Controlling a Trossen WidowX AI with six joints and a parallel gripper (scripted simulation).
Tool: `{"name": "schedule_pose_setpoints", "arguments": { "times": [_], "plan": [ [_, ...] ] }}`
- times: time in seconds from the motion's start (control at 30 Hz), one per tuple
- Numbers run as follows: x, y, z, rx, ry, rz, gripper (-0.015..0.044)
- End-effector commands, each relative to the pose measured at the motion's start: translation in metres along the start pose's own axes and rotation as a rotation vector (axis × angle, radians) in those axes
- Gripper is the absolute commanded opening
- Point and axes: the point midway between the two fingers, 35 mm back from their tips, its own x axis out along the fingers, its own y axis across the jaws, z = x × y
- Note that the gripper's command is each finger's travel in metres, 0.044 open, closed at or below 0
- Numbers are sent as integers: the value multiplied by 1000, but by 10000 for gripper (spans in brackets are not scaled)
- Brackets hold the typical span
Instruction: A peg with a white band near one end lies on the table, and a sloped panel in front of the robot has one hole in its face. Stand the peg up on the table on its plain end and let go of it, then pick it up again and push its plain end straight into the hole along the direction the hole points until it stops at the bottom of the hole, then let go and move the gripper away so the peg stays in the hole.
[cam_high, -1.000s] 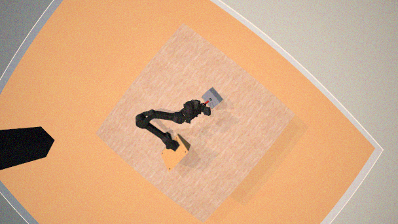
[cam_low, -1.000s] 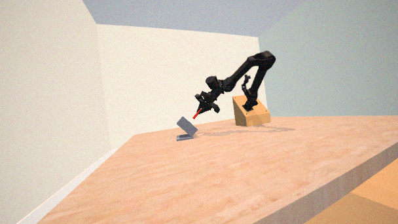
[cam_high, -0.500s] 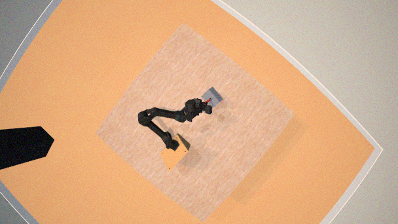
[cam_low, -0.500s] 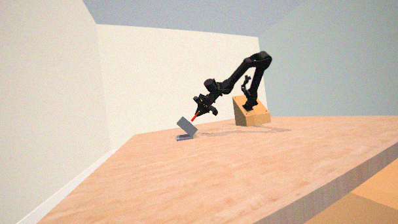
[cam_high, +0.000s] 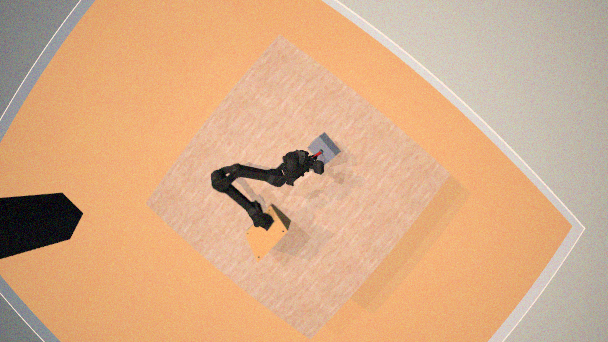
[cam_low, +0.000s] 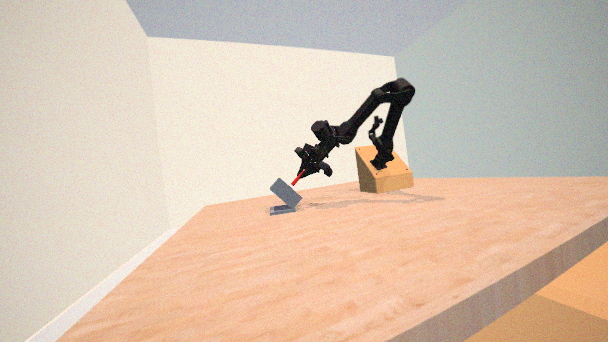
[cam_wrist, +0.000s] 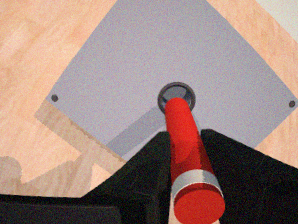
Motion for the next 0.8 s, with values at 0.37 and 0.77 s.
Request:
{"name": "schedule_pose_setpoints", "arguments": {
  "times": [0.37,0.77],
  "plan": [
    [3,-1,1,-1,0,2,0],
    [9,-2,3,-1,0,2,0]
  ]
}}
